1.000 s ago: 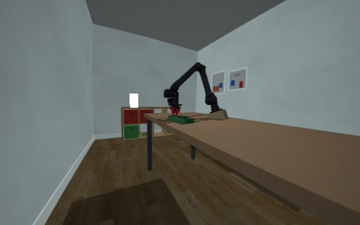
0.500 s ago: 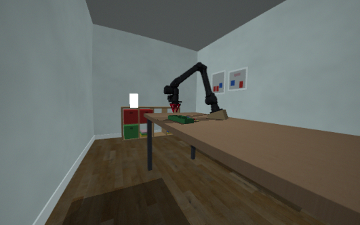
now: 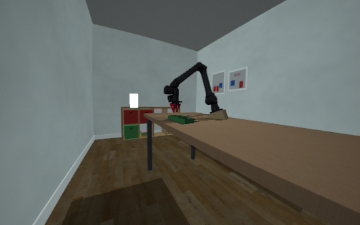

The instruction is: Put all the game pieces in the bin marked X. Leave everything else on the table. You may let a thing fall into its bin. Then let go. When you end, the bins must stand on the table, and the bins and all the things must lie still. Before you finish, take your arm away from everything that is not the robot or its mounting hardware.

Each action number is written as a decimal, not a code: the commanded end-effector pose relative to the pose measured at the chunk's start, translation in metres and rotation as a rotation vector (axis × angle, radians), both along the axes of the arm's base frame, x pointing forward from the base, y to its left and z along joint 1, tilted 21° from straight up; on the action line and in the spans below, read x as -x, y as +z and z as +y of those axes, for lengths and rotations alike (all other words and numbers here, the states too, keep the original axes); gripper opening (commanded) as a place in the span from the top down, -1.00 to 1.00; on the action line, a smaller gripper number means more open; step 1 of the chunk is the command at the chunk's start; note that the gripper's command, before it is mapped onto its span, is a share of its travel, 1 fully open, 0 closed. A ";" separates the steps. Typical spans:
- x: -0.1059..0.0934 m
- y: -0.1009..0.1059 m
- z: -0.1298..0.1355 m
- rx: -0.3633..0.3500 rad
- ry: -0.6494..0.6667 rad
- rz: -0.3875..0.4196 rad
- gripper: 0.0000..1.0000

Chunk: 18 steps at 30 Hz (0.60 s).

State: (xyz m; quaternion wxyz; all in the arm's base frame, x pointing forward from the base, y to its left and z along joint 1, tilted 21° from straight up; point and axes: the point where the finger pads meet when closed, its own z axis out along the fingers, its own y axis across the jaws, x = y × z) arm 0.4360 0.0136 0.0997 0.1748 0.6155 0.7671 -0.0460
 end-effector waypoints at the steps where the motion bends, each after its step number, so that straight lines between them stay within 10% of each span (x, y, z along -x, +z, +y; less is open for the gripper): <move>1: 0.001 0.004 0.008 0.002 0.005 -0.004 0.40; 18: 0.001 0.005 0.009 0.002 0.005 -0.006 0.40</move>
